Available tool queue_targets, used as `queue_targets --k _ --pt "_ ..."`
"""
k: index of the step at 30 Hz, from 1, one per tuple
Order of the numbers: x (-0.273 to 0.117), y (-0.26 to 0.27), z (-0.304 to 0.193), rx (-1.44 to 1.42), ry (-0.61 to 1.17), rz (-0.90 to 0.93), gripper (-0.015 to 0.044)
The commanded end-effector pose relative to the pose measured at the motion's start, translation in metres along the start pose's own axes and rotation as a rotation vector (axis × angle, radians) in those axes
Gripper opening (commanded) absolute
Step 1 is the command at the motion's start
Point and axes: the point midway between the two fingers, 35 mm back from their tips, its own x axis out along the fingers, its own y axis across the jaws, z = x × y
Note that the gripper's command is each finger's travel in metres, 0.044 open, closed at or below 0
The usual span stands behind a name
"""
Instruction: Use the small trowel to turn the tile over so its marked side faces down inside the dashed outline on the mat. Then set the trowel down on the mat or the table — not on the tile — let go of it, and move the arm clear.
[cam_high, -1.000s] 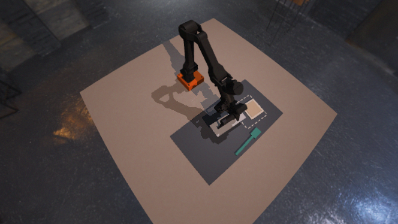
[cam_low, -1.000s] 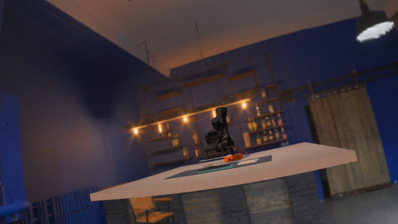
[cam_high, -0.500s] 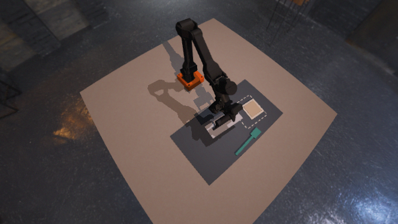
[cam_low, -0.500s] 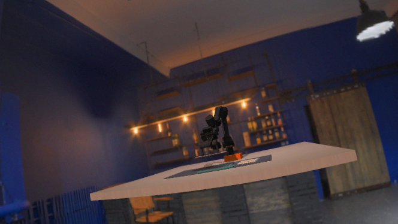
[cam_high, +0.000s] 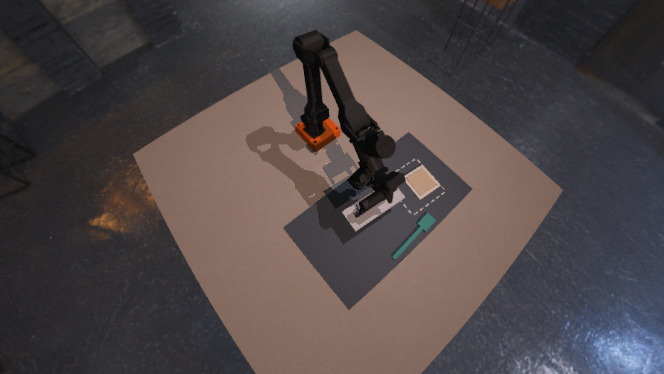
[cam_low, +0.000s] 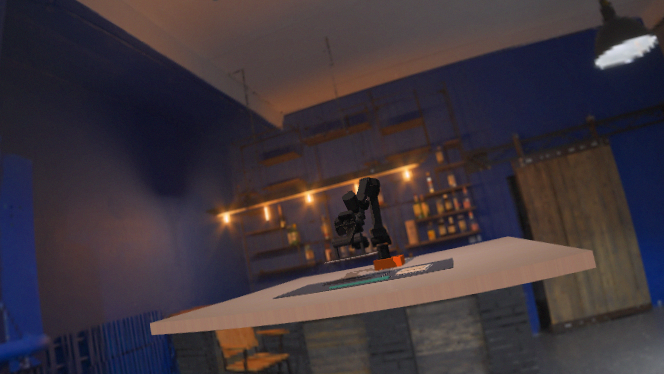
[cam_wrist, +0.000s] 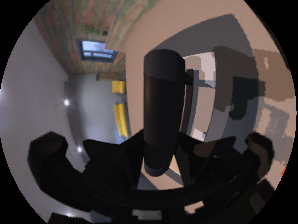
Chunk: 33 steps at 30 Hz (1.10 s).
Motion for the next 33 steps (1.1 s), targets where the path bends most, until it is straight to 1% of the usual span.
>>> queue_targets --k 1,27,33 --pt "-0.003 0.006 -0.001 -0.005 0.004 0.019 0.0" --pt "-0.002 0.007 -0.001 -0.005 0.004 0.018 0.0" --pt "0.008 0.019 -0.024 -0.004 0.01 0.004 0.0"
